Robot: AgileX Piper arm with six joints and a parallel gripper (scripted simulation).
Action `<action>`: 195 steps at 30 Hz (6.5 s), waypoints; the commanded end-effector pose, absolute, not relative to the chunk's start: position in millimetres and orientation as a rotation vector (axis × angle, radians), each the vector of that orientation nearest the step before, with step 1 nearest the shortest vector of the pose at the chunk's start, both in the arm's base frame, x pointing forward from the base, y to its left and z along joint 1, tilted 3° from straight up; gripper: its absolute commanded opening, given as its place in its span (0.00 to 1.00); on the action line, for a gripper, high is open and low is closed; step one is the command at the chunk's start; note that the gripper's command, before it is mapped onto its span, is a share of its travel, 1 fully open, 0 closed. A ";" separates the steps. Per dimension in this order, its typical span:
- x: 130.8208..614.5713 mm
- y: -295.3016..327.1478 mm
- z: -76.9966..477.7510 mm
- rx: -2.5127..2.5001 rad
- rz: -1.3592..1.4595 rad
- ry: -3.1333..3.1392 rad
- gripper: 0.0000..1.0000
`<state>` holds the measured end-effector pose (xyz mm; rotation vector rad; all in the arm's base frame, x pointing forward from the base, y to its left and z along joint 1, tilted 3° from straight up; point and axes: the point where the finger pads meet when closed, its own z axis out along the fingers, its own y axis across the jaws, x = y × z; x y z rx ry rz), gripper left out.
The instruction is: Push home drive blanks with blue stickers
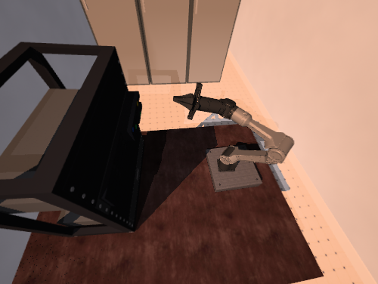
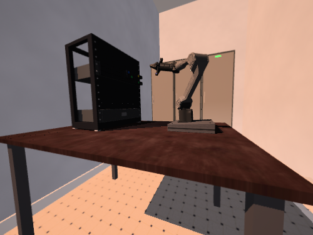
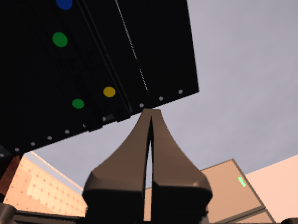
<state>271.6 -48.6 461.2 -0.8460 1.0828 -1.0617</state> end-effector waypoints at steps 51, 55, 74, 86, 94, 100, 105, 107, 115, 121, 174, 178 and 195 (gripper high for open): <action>287.9 -82.8 501.9 0.274 -0.011 1.060 0.00; 294.1 -82.0 494.2 0.370 0.113 1.071 0.00; 321.2 -58.3 455.4 0.729 0.609 1.125 0.00; 332.4 -34.9 435.6 0.893 0.849 1.153 0.00; 337.8 -16.6 424.0 0.994 1.001 1.171 0.00; 339.5 -8.5 419.7 1.035 1.062 1.178 0.00; 341.0 0.1 415.4 1.077 1.124 1.185 0.00; 341.4 3.0 414.1 1.090 1.144 1.188 0.00; 342.2 9.8 411.1 1.122 1.191 1.193 0.00; 342.6 14.0 409.4 1.141 1.219 1.196 0.00; 351.5 19.5 410.6 1.153 1.234 1.198 0.00; 361.7 19.7 411.1 1.153 1.234 1.198 0.00; 408.9 20.8 413.3 1.153 1.234 1.198 0.00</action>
